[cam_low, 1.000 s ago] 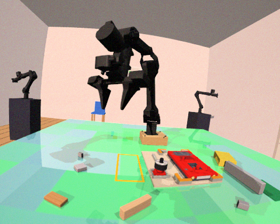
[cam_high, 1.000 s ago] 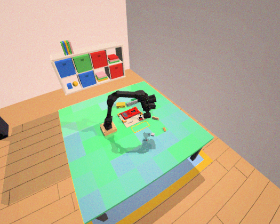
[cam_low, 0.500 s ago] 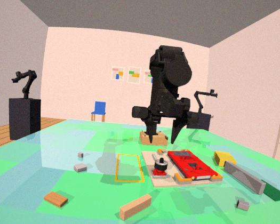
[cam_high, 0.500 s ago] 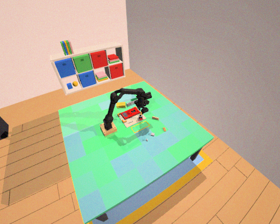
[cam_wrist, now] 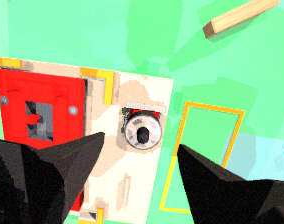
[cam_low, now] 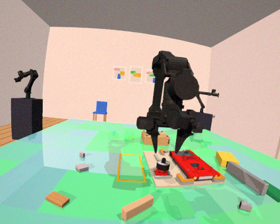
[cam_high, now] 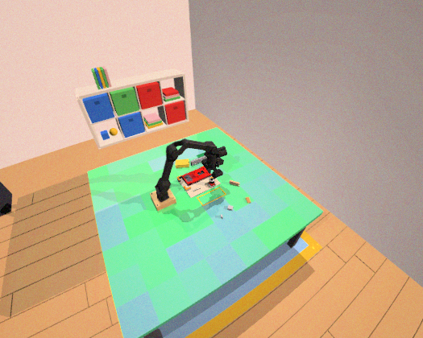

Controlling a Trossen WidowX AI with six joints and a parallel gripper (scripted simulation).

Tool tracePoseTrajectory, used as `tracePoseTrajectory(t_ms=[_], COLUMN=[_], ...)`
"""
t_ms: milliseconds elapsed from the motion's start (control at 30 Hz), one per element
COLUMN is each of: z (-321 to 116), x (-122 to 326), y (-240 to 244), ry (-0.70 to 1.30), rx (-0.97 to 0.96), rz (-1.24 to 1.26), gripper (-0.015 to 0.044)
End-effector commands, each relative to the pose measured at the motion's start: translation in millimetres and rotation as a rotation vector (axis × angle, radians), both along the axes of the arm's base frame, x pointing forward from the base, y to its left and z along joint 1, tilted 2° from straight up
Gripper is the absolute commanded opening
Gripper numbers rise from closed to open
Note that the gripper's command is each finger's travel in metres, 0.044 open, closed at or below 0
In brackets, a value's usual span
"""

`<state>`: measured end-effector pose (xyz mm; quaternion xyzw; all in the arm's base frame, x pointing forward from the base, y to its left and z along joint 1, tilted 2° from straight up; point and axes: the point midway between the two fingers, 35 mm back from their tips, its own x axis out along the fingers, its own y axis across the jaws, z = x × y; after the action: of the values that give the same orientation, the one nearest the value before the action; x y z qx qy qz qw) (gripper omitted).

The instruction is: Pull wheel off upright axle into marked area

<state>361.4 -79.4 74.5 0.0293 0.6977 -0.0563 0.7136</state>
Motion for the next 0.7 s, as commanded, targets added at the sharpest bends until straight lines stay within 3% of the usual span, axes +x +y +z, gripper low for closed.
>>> tracePoseTrajectory(t_ms=[0,200,333,600,667], z=[-34,-44,-42,-42,-41], x=[-3,-4,-5,-5,-5], y=[-1,-3,-2,-2,-2], ry=[0.014,0.014,0.026,0.026,0.026], rx=[0.000,0.000,0.005,0.005,0.005], rz=[-0.002,-0.002,-0.006,-0.006,-0.006], gripper=[0.0300,0.0300,0.0195,0.0142,0.0089])
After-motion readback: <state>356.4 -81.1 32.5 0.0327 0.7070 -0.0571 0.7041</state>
